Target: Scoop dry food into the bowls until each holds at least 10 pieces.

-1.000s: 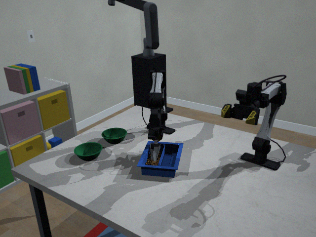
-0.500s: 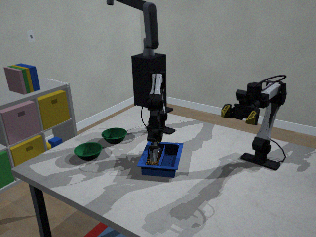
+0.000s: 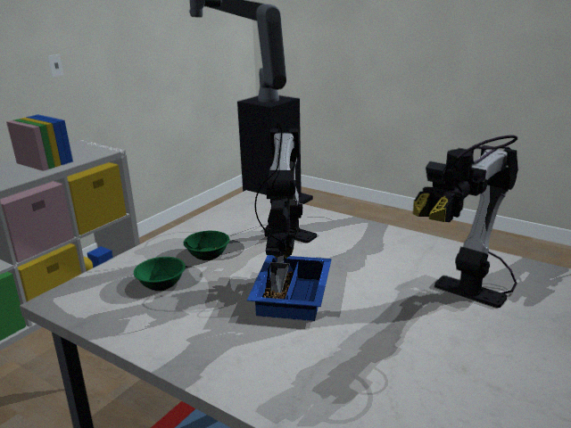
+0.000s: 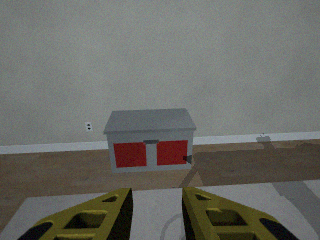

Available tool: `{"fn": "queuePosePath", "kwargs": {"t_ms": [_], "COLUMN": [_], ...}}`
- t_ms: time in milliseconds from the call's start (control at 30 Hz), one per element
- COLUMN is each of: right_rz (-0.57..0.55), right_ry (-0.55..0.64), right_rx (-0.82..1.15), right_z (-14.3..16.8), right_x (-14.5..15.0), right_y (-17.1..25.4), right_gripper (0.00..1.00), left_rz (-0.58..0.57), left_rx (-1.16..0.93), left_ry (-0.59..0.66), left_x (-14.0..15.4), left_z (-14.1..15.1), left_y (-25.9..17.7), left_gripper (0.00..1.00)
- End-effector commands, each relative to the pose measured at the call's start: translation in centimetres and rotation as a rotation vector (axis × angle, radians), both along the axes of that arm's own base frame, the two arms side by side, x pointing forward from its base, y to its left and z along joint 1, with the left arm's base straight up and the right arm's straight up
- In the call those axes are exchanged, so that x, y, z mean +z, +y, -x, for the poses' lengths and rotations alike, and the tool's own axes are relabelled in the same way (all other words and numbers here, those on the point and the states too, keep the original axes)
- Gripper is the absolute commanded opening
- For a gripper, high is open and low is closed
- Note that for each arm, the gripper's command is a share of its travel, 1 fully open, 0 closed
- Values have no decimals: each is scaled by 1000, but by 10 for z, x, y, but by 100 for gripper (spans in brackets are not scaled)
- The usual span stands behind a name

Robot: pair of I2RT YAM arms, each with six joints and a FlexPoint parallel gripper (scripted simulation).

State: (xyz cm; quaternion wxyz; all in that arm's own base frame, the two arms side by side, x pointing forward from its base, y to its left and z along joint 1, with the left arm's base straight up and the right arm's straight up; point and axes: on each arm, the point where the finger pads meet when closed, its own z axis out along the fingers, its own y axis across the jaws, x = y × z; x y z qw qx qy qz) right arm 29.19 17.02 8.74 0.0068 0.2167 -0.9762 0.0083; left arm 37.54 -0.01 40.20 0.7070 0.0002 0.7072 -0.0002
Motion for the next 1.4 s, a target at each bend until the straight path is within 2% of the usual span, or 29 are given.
{"fn": "queuePosePath", "kwargs": {"t_ms": [0, 100, 133, 200, 233, 467, 700, 767, 900, 1267, 1367], "right_rz": [-31, -31, -31, -31, -31, -31, -31, -31, -31, -31, -31], "right_ry": [-63, -63, -63, -63, -63, -63, -63, -63, -63, -63, -63], "right_rx": [-5, -5, -5, -5, -5, -5, -5, -5, -5, -5, -5], "right_z": [-14, -14, -14, -14, -14, -14, -14, -14, -14, -14, -14], "right_x": [12, 12, 12, 12, 12, 12, 12, 12, 12, 12, 12], "right_y": [8, 8, 8, 8, 8, 8, 8, 8, 8, 8, 8], "right_gripper": [0, 0, 0, 0, 0, 0, 0, 0, 0, 0, 0], "left_rz": [1, 1, 22, 22, 39, 216, 362, 362, 440, 656, 675], "left_rx": [0, 0, -26, -26, -34, -145, -246, -246, -291, -418, -427], "left_ry": [-20, -20, 65, 65, 21, 39, 123, 123, 173, 351, 369], "left_x": [7, 7, -26, -26, -14, -34, -72, -72, -93, -152, -157], "left_z": [2, 2, -7, -7, -7, -19, -28, -28, -29, -20, -18], "left_y": [0, 0, -7, -7, -9, -43, -81, -81, -100, -159, -164], "left_gripper": [28, 28, 28, 28, 28, 28, 28, 28, 28, 28, 28]}}
